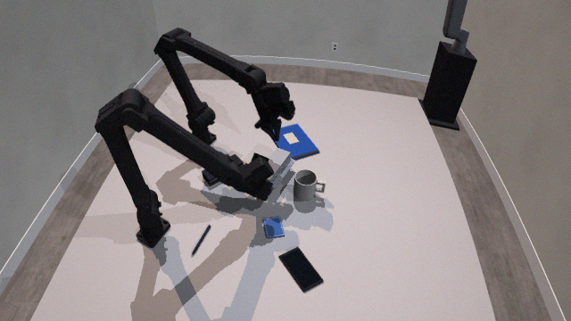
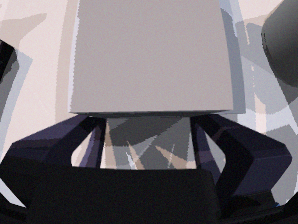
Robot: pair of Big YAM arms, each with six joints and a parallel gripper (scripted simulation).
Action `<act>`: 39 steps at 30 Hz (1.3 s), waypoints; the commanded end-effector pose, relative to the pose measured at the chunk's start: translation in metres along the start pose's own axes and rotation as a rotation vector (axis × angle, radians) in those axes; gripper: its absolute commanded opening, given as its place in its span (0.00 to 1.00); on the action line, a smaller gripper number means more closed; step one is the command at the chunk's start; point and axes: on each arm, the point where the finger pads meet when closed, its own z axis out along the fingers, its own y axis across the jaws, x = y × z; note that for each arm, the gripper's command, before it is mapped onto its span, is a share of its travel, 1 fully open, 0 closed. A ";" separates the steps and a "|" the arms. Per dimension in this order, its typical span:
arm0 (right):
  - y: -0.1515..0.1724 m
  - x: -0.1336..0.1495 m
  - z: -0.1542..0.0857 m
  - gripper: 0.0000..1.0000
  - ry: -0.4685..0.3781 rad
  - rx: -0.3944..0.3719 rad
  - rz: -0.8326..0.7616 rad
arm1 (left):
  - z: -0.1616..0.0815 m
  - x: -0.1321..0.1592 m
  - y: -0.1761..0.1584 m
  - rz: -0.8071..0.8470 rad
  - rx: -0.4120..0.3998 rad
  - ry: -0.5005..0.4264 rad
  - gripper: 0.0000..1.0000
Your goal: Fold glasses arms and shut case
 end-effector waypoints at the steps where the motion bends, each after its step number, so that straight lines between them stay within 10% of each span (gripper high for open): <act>1: -0.010 -0.020 -0.008 0.57 -0.038 0.024 -0.023 | -0.002 -0.010 0.000 0.005 0.002 0.000 0.00; 27: -0.010 -0.020 -0.008 0.57 -0.038 0.024 -0.023 | -0.021 -0.029 -0.003 0.018 0.006 -0.061 0.00; 39: -0.010 -0.020 -0.008 0.57 -0.038 0.024 -0.023 | -0.065 -0.128 -0.014 0.014 0.011 -0.407 0.00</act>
